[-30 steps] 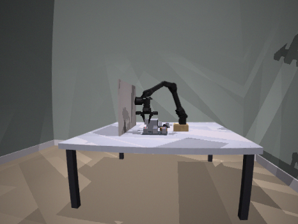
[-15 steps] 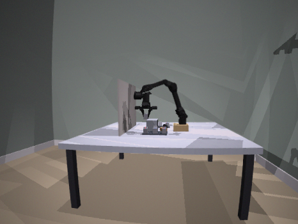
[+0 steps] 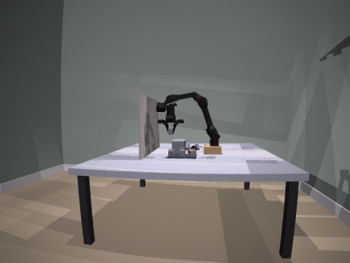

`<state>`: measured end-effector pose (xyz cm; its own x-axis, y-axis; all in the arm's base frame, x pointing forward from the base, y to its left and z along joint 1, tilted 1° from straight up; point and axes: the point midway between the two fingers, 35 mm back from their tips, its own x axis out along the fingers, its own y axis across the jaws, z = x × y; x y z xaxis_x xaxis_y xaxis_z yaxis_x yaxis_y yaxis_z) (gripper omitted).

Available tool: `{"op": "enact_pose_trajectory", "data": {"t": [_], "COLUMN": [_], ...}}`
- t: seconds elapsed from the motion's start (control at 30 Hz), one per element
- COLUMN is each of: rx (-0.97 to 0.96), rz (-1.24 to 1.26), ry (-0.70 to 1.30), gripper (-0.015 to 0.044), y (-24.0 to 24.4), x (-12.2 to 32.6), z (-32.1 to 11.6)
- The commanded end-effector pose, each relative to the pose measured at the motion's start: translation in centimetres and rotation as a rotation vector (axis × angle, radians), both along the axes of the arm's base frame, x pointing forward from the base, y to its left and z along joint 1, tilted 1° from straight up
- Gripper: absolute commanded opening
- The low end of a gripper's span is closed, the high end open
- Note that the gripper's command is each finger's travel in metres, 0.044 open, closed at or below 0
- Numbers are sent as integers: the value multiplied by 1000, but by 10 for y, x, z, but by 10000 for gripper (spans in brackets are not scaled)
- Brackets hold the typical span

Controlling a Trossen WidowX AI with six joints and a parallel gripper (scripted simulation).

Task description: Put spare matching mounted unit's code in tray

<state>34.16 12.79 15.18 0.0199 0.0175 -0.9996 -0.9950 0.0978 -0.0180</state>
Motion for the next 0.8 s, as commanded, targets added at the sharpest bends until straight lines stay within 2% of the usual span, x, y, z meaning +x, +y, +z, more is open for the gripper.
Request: {"op": "enact_pose_trajectory", "data": {"t": [0.0,0.77], "rx": [3,-25], "rz": [-28,-17], "ry": [1,-8], "gripper": [0,0], "y": [-23,-168], "x": [6,27], "z": [1,-2]}}
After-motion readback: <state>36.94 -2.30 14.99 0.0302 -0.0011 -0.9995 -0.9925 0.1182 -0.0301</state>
